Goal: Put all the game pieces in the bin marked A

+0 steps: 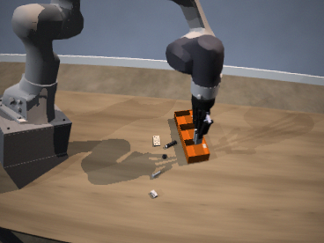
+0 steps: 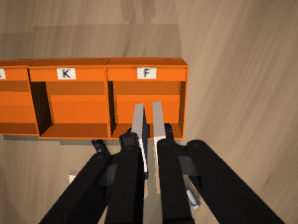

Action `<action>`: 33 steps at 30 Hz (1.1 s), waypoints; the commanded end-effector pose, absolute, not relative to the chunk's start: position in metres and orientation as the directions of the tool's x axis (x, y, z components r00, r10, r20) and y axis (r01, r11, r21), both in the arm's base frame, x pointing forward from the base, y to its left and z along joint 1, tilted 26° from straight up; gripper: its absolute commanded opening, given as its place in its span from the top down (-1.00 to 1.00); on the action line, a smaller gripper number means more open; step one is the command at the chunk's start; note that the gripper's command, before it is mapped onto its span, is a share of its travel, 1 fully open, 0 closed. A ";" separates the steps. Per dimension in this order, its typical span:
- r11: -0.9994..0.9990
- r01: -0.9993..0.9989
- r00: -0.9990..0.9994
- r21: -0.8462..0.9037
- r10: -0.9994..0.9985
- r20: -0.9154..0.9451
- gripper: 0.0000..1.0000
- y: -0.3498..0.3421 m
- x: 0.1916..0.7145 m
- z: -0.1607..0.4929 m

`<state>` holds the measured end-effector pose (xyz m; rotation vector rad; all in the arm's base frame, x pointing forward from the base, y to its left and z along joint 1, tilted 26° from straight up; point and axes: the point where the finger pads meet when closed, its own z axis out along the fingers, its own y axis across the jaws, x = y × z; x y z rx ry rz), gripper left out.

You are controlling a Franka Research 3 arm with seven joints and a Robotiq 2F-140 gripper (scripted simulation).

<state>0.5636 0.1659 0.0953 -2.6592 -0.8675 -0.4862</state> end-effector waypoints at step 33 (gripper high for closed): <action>-0.771 0.608 0.765 -0.187 0.508 0.395 0.89 0.236 0.517 0.114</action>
